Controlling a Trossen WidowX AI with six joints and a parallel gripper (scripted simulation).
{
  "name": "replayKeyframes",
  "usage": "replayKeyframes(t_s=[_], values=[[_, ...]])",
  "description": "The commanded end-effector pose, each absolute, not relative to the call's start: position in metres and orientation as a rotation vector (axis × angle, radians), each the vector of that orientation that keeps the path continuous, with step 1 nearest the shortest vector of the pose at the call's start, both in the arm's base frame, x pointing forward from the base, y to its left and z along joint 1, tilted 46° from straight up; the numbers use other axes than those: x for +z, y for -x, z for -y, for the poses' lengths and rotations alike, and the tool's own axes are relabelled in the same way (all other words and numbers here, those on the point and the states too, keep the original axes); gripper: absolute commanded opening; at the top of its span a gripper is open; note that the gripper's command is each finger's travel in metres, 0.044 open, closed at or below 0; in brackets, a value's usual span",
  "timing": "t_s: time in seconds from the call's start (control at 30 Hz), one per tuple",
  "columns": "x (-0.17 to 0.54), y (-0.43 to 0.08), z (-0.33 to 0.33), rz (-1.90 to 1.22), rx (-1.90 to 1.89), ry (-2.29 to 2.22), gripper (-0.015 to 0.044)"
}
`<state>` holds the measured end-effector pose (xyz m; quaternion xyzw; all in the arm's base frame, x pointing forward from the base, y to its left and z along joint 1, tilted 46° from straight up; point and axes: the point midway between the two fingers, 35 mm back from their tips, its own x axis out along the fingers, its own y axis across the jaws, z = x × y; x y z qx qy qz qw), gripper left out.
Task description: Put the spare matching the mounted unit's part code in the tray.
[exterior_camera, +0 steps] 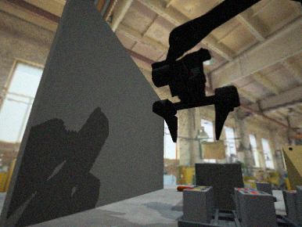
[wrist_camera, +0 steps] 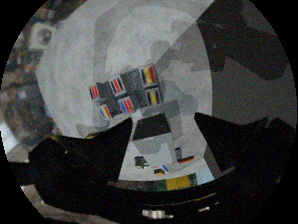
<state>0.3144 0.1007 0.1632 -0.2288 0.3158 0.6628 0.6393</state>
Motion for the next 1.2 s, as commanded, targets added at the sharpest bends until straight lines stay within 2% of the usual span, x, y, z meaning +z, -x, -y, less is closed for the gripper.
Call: replayKeyframes(t_s=[0.0, 0.17, 0.33, 0.37, 1.17], values=[[0.167, -0.305, -0.108, -0.636, 1.57, 0.598, 0.044], [0.167, -0.305, -0.108, -0.636, 1.57, 0.598, 0.044], [0.149, -0.302, -0.124, -0.635, 1.57, 0.599, 0.0309], [0.144, -0.301, -0.129, -0.635, 1.57, 0.598, 0.03], [0.125, -0.301, -0.15, -0.635, 1.57, 0.6, 0.03]])
